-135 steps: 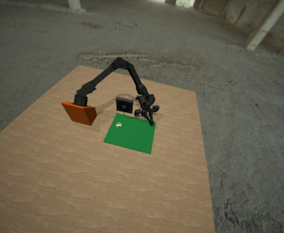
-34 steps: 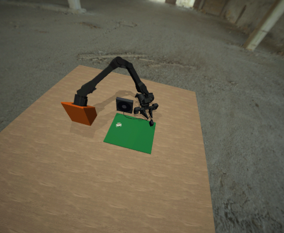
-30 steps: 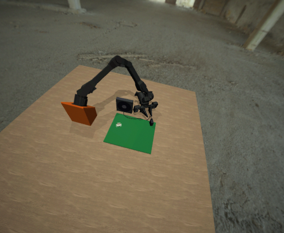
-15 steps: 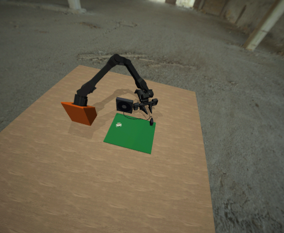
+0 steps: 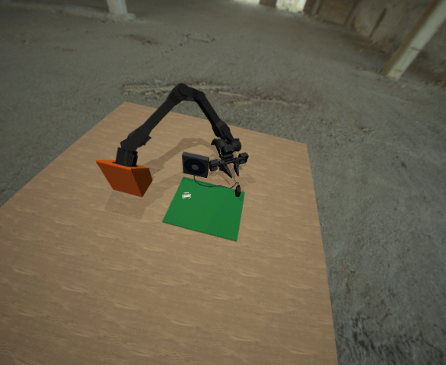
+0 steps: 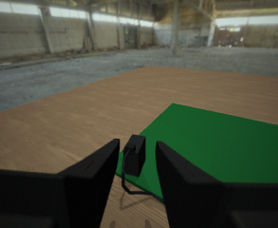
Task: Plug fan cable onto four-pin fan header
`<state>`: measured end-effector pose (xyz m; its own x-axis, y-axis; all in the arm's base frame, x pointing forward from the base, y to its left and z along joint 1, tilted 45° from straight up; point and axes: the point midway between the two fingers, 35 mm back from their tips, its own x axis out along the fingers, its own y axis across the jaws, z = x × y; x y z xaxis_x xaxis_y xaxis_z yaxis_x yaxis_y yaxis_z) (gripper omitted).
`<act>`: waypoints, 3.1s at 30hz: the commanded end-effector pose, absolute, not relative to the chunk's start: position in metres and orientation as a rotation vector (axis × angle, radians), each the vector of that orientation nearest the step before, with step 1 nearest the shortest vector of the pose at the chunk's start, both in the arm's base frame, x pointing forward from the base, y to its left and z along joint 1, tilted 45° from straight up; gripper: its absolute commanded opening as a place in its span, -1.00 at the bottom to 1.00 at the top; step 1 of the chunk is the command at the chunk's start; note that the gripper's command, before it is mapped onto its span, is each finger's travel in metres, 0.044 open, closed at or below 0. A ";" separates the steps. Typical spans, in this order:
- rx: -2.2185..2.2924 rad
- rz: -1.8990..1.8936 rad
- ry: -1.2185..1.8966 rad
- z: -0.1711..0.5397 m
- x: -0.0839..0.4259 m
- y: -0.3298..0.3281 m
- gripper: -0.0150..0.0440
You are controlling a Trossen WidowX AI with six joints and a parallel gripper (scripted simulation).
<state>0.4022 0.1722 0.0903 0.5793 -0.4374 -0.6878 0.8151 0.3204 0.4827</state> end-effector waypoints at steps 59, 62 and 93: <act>0.823 -0.822 0.559 0.115 0.374 0.186 -0.02; 0.823 -0.822 0.559 0.115 0.374 0.186 -0.02; 1.006 -0.932 0.793 0.064 0.407 0.160 1.00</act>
